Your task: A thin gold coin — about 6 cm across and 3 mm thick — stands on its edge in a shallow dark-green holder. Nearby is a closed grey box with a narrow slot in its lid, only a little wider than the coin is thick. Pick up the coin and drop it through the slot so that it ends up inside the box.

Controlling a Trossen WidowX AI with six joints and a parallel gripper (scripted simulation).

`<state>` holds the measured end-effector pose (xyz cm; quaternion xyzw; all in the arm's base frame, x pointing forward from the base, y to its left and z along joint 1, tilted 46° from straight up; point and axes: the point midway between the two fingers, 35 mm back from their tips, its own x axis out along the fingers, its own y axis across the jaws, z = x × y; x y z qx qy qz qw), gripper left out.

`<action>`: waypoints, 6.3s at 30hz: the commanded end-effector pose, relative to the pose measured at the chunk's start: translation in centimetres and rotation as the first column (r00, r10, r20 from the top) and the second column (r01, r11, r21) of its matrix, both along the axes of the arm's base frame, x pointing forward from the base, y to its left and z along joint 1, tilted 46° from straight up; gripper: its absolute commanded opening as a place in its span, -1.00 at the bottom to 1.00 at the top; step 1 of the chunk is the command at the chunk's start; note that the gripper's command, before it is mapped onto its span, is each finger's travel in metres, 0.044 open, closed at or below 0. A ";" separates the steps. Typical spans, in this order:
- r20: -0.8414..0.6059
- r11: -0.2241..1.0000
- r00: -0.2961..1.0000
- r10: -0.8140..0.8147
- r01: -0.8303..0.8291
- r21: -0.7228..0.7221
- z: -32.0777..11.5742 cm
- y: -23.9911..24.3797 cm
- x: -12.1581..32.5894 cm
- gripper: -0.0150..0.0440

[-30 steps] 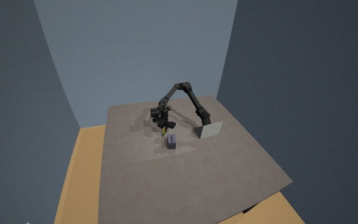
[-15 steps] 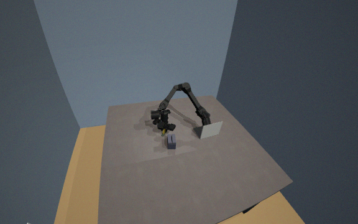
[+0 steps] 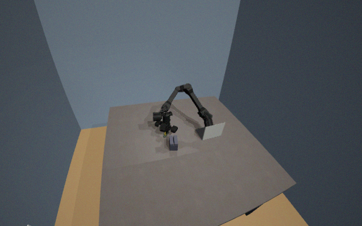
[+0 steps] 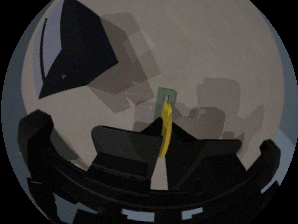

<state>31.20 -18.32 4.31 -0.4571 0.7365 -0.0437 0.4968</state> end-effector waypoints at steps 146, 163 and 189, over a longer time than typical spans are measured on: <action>-0.347 0.933 0.866 0.360 -0.341 0.116 -3.8 16.8 0.7 -0.49; -0.346 0.932 0.866 0.362 -0.344 0.114 -3.7 16.8 0.7 -0.49; -0.350 0.930 0.862 0.367 -0.348 0.116 -4.5 15.8 0.5 -0.49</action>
